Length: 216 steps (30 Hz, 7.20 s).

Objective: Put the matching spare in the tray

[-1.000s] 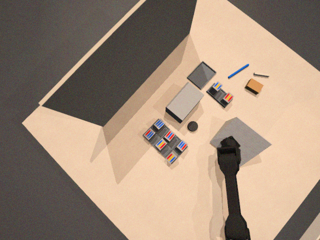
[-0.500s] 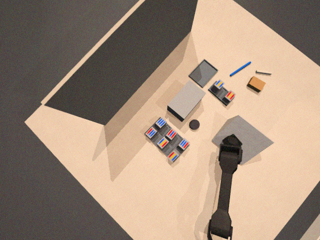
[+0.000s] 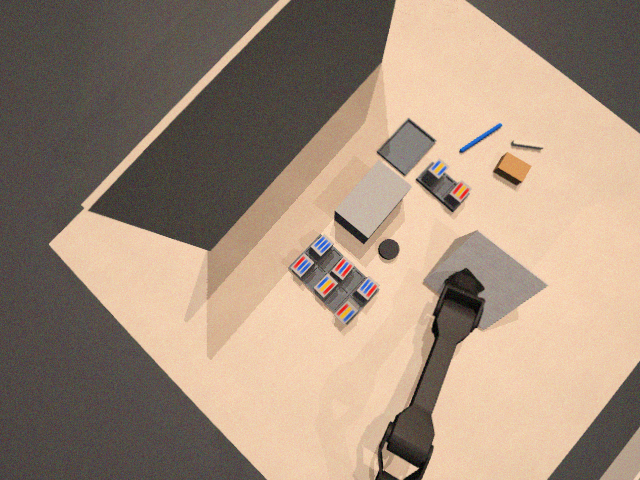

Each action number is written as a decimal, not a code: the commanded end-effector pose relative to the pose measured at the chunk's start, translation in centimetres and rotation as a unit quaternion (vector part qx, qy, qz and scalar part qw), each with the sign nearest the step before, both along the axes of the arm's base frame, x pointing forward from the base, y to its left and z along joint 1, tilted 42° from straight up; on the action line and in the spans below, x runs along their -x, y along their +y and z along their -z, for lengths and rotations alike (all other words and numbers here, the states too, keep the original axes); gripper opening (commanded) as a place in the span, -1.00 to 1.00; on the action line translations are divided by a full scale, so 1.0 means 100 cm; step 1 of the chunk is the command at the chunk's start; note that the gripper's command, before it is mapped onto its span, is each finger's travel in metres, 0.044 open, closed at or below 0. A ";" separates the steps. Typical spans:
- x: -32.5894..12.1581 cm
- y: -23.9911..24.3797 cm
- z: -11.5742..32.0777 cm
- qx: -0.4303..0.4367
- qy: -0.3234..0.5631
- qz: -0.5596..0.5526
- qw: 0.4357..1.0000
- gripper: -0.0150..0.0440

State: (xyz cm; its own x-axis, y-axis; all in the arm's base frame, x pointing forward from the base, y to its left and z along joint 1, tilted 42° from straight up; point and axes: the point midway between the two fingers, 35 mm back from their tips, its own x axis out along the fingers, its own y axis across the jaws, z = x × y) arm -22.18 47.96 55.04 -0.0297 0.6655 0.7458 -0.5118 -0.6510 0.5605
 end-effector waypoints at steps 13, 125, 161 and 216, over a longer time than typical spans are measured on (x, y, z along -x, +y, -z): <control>-0.213 0.062 0.020 0.105 -0.129 0.238 0.957 1.00; -0.382 -0.404 0.376 0.619 -0.511 -0.041 0.594 1.00; -0.376 -0.384 0.393 0.599 -0.543 -0.038 0.587 0.53; -0.367 -0.335 0.447 0.598 -0.544 -0.039 0.588 0.35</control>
